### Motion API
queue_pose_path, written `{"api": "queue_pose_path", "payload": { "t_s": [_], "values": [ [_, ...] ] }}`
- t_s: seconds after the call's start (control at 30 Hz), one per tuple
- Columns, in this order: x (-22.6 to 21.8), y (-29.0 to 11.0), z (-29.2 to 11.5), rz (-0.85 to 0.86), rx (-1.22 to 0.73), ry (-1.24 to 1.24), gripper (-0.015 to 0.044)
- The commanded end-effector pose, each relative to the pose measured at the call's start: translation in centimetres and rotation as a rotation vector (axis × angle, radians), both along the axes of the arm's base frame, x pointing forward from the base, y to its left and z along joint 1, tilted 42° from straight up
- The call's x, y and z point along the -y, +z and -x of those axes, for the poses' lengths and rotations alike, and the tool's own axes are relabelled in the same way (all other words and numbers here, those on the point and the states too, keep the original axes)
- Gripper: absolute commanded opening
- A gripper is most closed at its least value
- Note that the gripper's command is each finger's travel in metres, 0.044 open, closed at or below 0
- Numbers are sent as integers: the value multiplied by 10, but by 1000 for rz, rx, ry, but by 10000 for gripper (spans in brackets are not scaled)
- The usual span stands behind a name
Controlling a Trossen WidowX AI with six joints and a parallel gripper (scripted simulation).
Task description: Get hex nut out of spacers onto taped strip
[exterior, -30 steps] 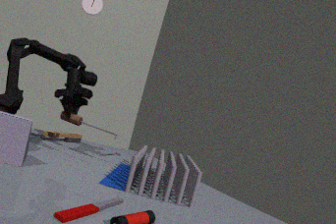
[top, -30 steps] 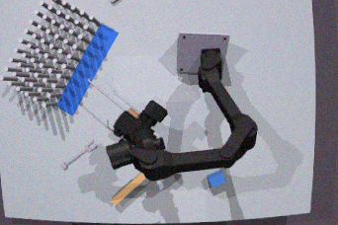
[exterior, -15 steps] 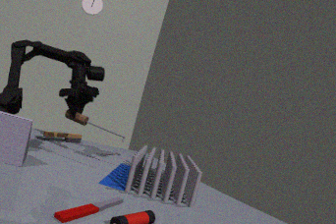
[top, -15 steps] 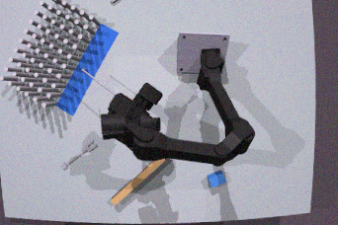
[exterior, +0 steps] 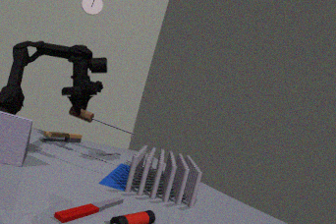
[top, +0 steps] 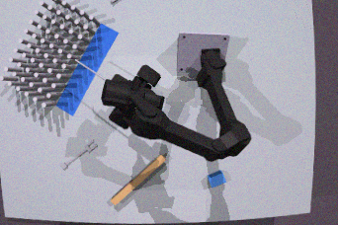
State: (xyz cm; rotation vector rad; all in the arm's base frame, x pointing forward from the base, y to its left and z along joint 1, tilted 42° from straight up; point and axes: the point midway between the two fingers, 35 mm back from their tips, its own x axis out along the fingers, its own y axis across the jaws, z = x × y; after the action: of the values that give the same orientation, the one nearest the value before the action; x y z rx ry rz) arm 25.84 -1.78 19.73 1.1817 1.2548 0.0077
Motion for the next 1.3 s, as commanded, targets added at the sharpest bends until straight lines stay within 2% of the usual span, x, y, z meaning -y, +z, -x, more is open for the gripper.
{"api": "queue_pose_path", "payload": {
  "t_s": [0.0,0.27,0.43,1.27],
  "values": [
    [12,-5,2,-22,38,-9,0],
    [37,-10,5,-58,131,-44,0],
    [37,-15,4,-57,137,-47,0],
    [-32,-100,-16,-36,125,-46,0]
  ]
}}
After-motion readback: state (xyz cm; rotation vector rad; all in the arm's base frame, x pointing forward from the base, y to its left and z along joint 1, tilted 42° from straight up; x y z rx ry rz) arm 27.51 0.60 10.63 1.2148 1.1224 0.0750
